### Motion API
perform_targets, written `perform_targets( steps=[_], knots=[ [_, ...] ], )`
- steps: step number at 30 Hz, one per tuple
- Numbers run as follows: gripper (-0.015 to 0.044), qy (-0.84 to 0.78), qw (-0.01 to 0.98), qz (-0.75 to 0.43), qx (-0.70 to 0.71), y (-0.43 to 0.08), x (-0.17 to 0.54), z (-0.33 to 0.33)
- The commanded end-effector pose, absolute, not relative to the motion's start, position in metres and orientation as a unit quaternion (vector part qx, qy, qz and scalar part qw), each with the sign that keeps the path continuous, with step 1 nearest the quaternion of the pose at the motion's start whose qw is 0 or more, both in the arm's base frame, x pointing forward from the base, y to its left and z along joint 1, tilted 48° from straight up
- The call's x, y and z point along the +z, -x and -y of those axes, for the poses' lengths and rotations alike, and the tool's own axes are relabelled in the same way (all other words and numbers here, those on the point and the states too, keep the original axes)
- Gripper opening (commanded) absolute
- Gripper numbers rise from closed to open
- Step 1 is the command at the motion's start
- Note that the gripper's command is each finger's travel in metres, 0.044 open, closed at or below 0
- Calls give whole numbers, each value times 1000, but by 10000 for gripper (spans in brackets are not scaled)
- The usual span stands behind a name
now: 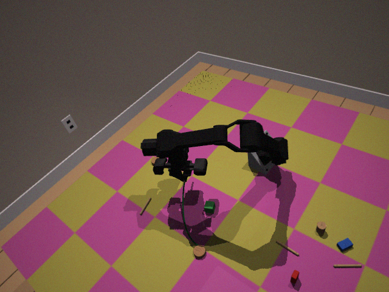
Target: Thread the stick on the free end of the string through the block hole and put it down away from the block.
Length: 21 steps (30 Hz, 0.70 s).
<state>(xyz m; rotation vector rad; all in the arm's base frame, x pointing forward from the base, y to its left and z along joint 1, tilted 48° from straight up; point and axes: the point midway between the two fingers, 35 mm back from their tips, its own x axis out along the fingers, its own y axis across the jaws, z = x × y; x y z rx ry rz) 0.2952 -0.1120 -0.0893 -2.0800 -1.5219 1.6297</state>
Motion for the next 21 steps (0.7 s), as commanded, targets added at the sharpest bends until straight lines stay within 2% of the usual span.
perform_targets(
  steps=[1,21],
  knots=[
    [0,684,-8,539,492,-300,-88,111],
    [0,636,-252,679,267,-315,-83,107]
  ],
)
